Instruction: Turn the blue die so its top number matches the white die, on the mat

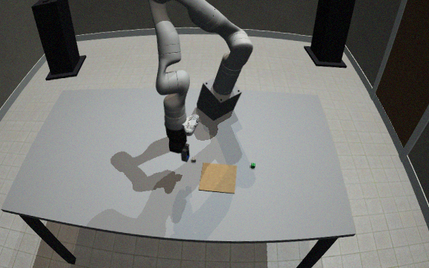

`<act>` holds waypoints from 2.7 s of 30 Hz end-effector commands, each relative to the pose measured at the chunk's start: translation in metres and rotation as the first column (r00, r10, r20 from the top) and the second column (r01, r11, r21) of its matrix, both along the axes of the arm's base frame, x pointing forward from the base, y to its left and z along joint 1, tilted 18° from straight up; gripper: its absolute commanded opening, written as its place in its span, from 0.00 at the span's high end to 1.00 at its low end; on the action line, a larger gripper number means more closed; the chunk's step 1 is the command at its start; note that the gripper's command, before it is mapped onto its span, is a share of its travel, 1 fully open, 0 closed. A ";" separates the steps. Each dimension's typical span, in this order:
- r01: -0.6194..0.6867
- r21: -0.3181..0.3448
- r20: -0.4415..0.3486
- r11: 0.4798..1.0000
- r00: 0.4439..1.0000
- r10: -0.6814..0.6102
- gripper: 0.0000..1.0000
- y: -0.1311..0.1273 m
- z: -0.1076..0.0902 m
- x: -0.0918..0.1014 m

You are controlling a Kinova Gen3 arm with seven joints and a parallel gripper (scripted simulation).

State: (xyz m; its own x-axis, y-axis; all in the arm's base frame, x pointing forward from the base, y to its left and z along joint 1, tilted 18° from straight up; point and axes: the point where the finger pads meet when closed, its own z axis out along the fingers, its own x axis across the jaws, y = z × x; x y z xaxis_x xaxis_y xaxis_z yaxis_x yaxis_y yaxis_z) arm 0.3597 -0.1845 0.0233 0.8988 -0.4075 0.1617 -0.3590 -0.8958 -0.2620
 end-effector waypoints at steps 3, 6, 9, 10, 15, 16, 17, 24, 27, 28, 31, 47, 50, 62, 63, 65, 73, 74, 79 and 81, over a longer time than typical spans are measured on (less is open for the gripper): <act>-0.091 -0.018 0.012 0.996 0.996 0.092 0.66 0.009 0.000 0.000; -0.117 -0.024 0.015 0.993 0.993 0.117 0.66 0.011 0.001 0.000; -0.201 -0.045 0.024 0.979 0.979 0.202 0.66 0.018 0.001 0.000; -0.231 -0.053 0.027 0.972 0.972 0.232 0.66 0.020 0.001 0.000; -0.394 -0.098 0.040 0.914 0.916 0.399 0.66 0.033 0.002 -0.001; -0.428 -0.108 0.042 0.897 0.900 0.434 0.66 0.036 0.002 -0.001; -0.462 -0.119 0.043 0.879 0.882 0.470 0.66 0.038 0.002 -0.002; -0.631 -0.177 0.046 0.755 0.761 0.647 0.66 0.052 0.003 -0.003; -0.723 -0.215 0.041 0.656 0.664 0.746 0.66 0.059 0.004 -0.004; -0.751 -0.228 0.039 0.619 0.628 0.777 0.66 0.062 0.004 -0.004; -0.825 -0.267 0.027 0.497 0.509 0.860 0.66 0.069 0.005 -0.005; -0.893 -0.417 -0.100 -0.172 -0.143 0.985 0.66 0.096 0.010 -0.001; -0.847 -0.435 -0.138 -0.305 -0.272 0.952 0.66 0.100 0.011 0.001; -0.611 -0.455 -0.266 -0.648 -0.601 0.753 0.66 0.113 0.017 0.010; -0.584 -0.454 -0.278 -0.673 -0.625 0.730 0.66 0.114 0.018 0.011; -0.532 -0.451 -0.300 -0.717 -0.666 0.683 0.66 0.116 0.019 0.013; -0.389 -0.436 -0.356 -0.812 -0.754 0.552 0.66 0.121 0.023 0.019; -0.368 -0.433 -0.363 -0.823 -0.764 0.533 0.66 0.122 0.023 0.020; -0.279 -0.419 -0.394 -0.864 -0.801 0.450 0.66 0.126 0.025 0.023; -0.252 -0.414 -0.404 -0.875 -0.811 0.424 0.66 0.127 0.026 0.024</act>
